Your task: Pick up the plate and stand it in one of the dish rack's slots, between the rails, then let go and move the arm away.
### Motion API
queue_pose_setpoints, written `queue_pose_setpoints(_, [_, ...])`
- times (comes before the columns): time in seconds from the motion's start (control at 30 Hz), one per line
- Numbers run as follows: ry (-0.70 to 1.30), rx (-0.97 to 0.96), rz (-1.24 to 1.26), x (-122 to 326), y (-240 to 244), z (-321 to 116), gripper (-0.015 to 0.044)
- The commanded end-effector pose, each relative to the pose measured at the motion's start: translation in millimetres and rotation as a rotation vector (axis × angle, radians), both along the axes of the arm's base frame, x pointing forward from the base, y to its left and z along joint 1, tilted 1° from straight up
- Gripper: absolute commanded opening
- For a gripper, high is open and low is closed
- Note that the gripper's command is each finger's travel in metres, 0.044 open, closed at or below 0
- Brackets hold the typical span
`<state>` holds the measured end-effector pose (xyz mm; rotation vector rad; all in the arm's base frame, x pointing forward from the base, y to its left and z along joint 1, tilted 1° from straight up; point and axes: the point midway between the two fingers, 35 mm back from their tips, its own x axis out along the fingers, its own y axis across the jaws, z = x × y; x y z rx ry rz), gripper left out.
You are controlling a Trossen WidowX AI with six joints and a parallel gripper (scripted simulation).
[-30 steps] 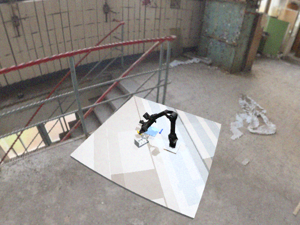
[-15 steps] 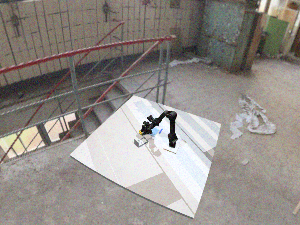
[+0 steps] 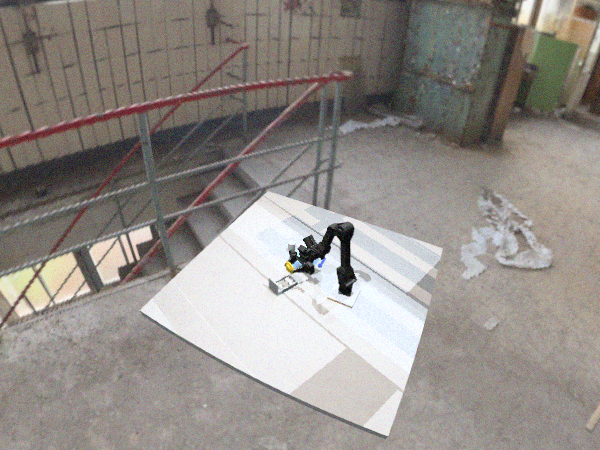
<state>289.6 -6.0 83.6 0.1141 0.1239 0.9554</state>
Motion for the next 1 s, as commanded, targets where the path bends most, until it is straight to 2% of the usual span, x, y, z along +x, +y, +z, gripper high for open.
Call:
queue_pose_setpoints(0.0, [-0.099, -0.004, 0.023, -11.9, 2.2, 1.3, 0.0])
queue_pose_setpoints(0.97, [-0.092, -0.035, 0.007, -2.9, 2.6, -18.2, 0.0])
